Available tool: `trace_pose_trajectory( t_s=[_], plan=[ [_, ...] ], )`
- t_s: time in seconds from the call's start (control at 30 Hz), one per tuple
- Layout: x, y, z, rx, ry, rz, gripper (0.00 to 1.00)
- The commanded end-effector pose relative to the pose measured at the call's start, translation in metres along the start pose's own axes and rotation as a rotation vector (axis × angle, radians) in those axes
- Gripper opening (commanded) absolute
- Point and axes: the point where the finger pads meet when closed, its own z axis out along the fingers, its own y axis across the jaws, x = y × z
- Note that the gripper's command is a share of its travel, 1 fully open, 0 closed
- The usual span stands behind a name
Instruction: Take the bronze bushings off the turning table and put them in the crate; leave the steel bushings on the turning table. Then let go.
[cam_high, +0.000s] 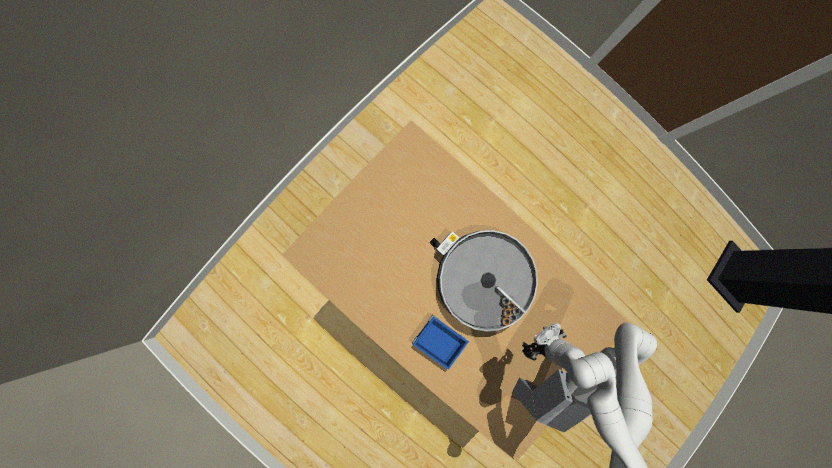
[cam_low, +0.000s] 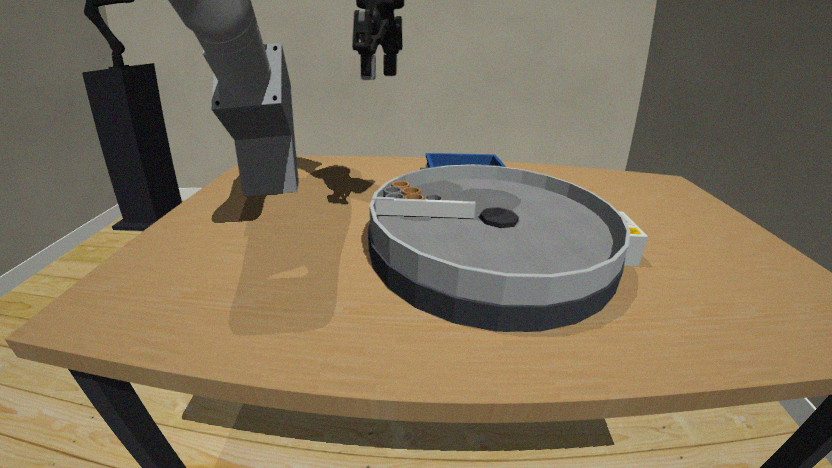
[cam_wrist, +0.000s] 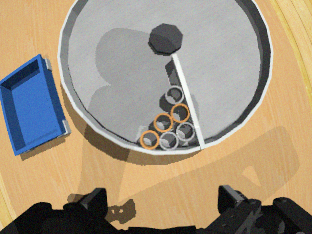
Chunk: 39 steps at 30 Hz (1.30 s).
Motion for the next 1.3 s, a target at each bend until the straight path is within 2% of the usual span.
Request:
trace_pose_trajectory(
  t_s=[0.0,0.8,0.97,1.27],
  plan=[
    [0.000,0.000,0.000,0.001,0.001,0.000,1.00],
    [0.000,0.000,0.000,0.001,0.001,0.000,1.00],
    [0.000,0.007,0.037,0.001,0.002,-0.002,1.00],
    [0.000,0.007,0.037,0.001,0.002,-0.002,1.00]
  ],
)
